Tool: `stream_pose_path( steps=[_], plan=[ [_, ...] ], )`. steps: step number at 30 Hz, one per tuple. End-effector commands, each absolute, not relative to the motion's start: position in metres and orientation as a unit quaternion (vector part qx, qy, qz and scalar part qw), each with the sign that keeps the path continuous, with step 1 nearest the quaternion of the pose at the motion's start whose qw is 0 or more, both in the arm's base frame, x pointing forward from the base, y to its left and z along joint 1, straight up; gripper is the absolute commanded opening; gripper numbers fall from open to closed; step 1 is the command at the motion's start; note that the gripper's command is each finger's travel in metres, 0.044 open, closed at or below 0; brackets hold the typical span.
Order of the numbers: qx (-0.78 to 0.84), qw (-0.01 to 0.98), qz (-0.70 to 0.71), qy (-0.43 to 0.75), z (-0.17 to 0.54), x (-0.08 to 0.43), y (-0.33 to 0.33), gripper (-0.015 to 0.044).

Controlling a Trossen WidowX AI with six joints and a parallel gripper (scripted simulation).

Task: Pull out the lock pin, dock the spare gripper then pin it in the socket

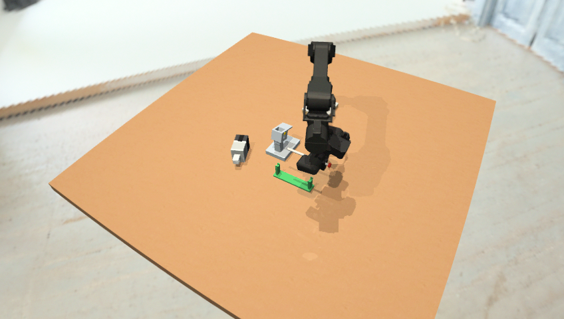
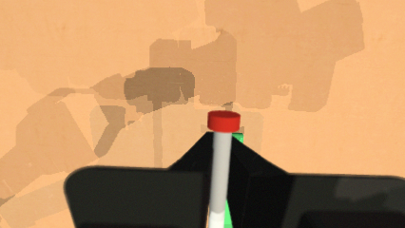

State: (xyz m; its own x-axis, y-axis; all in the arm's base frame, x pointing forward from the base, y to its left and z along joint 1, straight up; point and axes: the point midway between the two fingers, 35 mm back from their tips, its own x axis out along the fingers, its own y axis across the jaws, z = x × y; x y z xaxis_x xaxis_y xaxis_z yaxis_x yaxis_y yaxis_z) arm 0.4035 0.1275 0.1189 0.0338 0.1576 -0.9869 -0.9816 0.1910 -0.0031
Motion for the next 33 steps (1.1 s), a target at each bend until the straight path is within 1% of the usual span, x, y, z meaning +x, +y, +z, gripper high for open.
stream_pose_path(
  steps=[1,7,33],
  plan=[
    [-0.414,0.588,0.484,0.498,0.120,0.412,0.129,0.0000],
    [-0.414,0.589,0.484,0.498,0.119,0.423,0.131,0.0000],
    [-0.414,0.587,0.485,0.499,0.082,0.424,0.132,0.0000]
  ],
)
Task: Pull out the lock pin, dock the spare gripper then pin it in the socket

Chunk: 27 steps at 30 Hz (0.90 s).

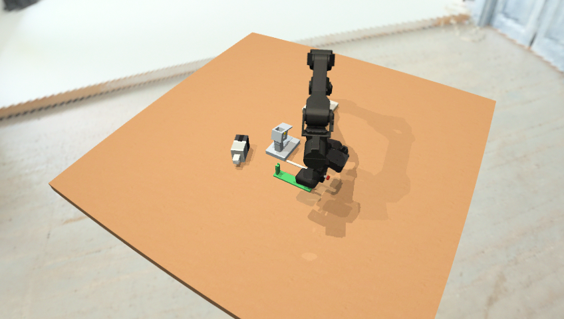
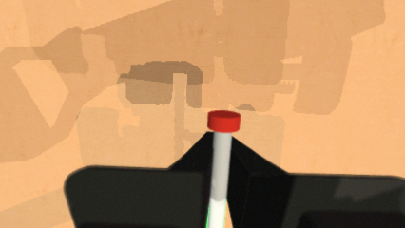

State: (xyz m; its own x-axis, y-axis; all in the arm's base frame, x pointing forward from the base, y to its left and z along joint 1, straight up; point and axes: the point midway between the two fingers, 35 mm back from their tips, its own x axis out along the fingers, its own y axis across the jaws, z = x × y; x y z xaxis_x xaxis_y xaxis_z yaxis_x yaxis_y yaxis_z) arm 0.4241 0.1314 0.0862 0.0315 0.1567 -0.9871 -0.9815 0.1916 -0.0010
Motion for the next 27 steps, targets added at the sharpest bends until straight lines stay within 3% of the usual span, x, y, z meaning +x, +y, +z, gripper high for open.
stream_pose_path(
  steps=[1,27],
  plan=[
    [-0.413,0.587,0.485,0.499,0.081,0.424,0.132,0.0000],
    [-0.413,0.586,0.486,0.500,0.049,0.425,0.132,0.0000]
  ],
)
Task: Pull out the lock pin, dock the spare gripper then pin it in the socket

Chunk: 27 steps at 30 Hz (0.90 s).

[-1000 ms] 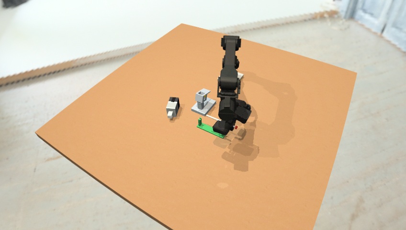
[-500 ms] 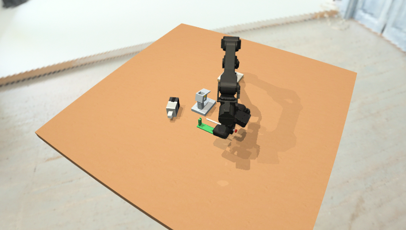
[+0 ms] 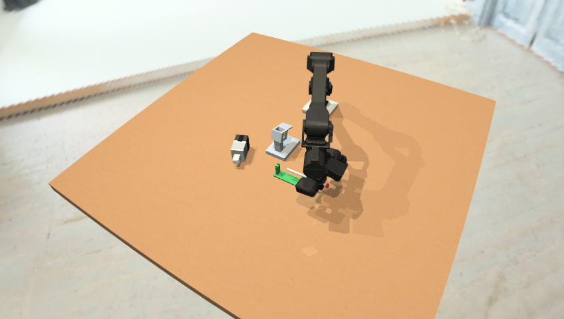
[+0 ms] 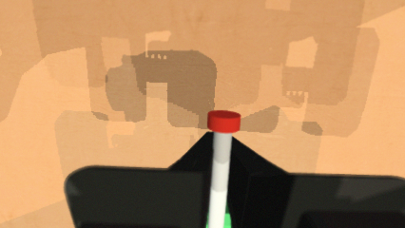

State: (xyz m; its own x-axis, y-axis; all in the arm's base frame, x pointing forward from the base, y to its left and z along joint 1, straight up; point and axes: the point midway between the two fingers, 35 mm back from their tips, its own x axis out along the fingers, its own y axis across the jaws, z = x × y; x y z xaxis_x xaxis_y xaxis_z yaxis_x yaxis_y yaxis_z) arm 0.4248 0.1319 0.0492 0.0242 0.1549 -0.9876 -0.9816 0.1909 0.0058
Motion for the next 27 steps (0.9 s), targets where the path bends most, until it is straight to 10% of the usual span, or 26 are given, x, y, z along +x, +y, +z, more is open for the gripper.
stream_pose_path(
  steps=[1,11,27],
  plan=[
    [-0.413,0.586,0.486,0.500,0.049,0.425,0.132,0.0000],
    [-0.412,0.586,0.485,0.502,0.049,0.425,0.132,0.0200],
    [-0.410,0.583,0.486,0.505,0.082,0.423,0.131,0.0200]
  ],
)
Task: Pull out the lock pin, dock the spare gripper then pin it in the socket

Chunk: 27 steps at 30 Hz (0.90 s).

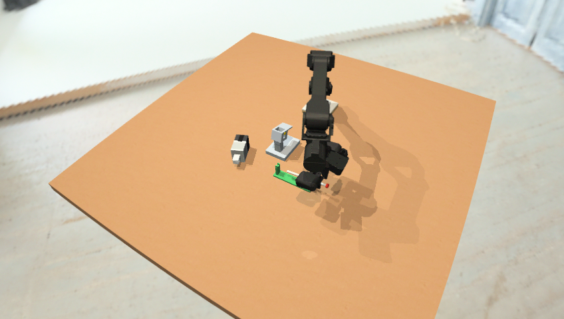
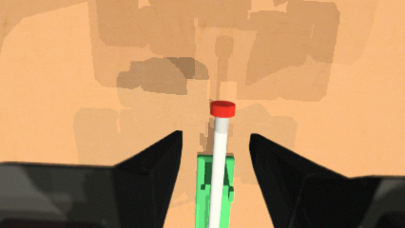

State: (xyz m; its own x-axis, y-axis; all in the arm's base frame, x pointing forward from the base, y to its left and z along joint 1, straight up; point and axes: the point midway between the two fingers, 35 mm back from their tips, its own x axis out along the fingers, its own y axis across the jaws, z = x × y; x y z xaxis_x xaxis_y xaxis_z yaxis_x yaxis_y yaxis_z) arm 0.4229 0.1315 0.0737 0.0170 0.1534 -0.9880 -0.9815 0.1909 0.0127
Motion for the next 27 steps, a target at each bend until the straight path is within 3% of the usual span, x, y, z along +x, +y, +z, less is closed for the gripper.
stream_pose_path(
  steps=[1,16,21,27],
  plan=[
    [-0.410,0.583,0.486,0.505,0.084,0.423,0.131,0.0200],
    [-0.410,0.583,0.486,0.505,0.125,0.421,0.131,0.0200],
    [-0.410,0.583,0.486,0.505,0.118,0.421,0.131,0.0331],
    [-0.432,0.580,0.467,0.508,0.167,0.411,0.075,0.0180]
  ],
)
